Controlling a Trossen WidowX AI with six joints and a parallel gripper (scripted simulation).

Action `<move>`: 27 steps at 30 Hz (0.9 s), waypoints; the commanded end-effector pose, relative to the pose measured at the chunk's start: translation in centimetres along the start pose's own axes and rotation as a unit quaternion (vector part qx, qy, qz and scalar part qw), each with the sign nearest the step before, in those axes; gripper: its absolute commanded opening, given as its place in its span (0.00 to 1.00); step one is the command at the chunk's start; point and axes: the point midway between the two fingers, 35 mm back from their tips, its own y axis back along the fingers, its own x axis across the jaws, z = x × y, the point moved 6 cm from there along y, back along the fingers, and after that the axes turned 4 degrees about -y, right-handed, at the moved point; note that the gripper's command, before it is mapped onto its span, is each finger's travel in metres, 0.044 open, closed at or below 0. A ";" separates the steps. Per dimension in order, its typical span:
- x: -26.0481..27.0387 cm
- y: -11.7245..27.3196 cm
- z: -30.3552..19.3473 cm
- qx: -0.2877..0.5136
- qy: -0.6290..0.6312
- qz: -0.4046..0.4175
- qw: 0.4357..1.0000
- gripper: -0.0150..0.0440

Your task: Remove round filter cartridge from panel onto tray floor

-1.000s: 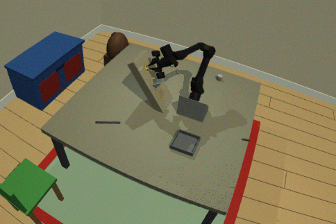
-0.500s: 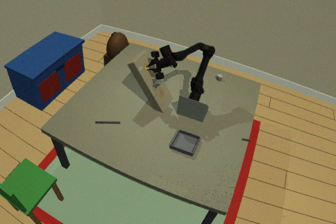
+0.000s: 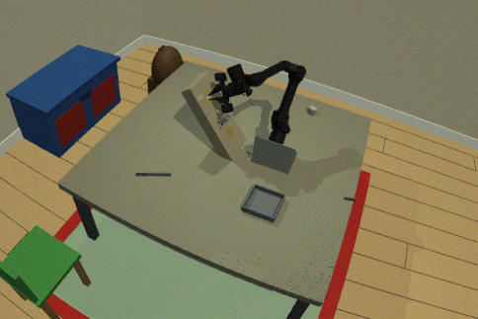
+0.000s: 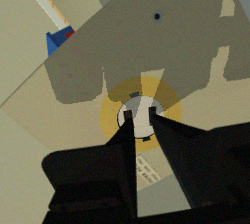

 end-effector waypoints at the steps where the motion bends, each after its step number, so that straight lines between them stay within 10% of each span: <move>1: 0.0 -0.2 0.0 0.002 0.002 -0.001 1.000 0.40; 27: 0.0 -0.9 0.0 0.002 0.001 0.000 1.000 0.40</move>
